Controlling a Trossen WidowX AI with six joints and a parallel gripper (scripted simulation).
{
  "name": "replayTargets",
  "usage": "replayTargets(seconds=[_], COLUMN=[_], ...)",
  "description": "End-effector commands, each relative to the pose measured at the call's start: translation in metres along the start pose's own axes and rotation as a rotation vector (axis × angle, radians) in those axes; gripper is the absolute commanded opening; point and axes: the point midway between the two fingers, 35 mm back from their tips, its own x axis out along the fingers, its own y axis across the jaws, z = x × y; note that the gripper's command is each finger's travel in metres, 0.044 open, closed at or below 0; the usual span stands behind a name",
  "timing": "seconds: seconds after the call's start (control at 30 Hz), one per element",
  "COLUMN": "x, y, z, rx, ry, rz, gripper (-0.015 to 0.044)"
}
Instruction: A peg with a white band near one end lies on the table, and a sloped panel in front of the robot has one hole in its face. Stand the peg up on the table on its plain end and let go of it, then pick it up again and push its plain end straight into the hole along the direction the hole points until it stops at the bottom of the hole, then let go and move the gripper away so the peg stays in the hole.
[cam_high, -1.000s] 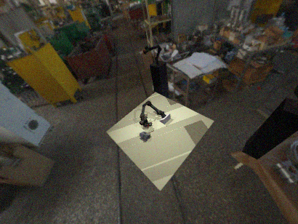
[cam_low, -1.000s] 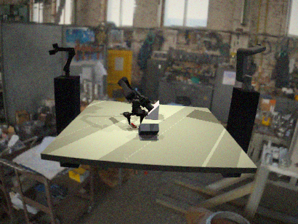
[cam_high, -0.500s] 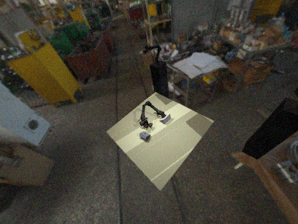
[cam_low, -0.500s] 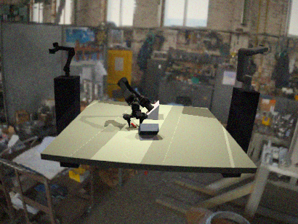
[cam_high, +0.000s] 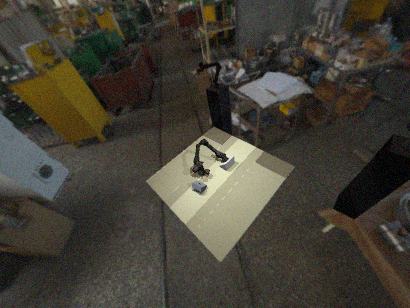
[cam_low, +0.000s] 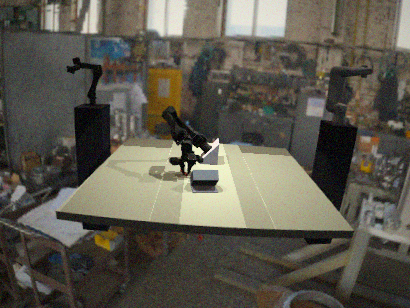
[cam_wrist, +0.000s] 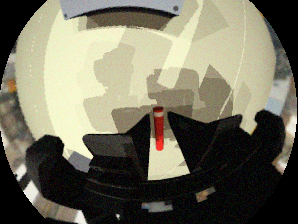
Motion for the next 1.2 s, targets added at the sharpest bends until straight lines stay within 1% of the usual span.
replayTargets(seconds=[0.0, 0.1, 0.4, 0.67, 1.17], x=[0.001, 0.001, 0.001, -0.001, -0.010], y=[0.001, 0.001, 0.001, 0.000, 0.000], z=[0.000, 0.000, 0.000, -0.001, -0.006], rx=[-0.006, -0.006, -0.006, -0.003, -0.002], ry=[0.002, 0.002, 0.002, -0.014, -0.155], rz=[-0.002, -0.002, -0.002, -0.001, 0.000], gripper=[0.0110, 0.0110, 0.0050, 0.0049, 0.0049])
